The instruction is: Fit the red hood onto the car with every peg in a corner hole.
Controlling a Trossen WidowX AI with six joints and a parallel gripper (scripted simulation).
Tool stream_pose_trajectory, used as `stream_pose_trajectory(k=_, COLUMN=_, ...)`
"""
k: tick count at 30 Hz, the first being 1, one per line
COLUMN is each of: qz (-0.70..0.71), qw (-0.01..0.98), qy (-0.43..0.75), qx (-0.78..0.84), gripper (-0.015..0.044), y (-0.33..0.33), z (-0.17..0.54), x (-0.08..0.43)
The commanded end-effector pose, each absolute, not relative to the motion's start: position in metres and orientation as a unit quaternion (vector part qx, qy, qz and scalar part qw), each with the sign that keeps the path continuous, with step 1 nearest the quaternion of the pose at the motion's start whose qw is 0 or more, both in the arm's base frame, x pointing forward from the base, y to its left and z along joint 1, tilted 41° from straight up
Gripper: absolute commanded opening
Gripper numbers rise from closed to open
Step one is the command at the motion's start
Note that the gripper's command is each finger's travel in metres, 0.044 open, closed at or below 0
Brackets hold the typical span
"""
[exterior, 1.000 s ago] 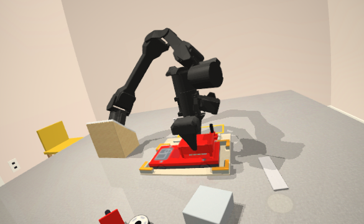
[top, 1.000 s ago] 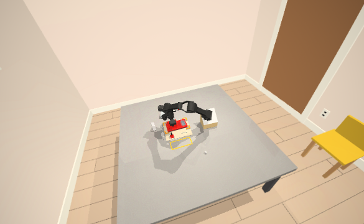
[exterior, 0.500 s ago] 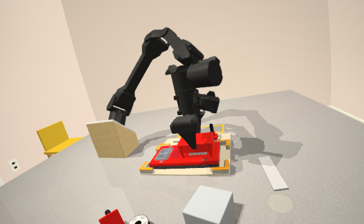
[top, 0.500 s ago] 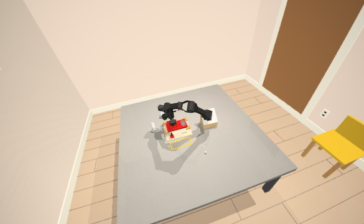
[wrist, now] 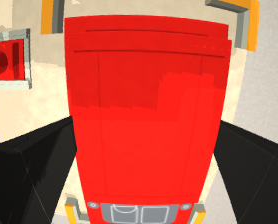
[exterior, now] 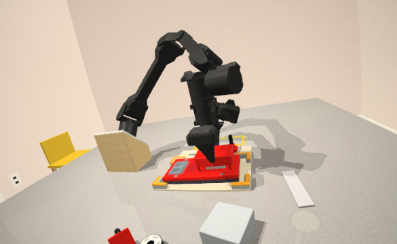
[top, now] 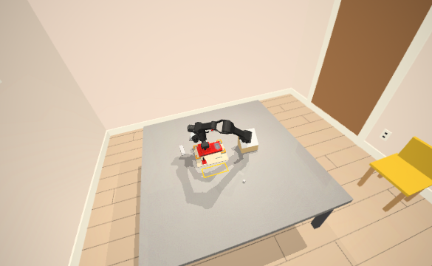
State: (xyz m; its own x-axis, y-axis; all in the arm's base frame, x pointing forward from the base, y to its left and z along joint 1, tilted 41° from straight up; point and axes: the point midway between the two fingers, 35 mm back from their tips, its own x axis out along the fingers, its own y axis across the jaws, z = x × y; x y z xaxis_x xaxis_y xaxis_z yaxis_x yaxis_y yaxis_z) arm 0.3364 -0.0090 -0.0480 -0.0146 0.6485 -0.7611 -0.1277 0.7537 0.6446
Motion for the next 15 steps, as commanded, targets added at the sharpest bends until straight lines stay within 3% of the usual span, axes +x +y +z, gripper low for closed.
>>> stream_pose_trajectory(k=1, qz=0.287, qw=0.673, qy=0.652, qx=0.201, gripper=0.0, y=-0.0083, z=-0.0486, x=0.3361)
stream_pose_trajectory(k=15, qz=0.287, qw=0.673, qy=0.652, qx=0.201, gripper=0.0, y=-0.0042, z=-0.0535, x=0.3359)
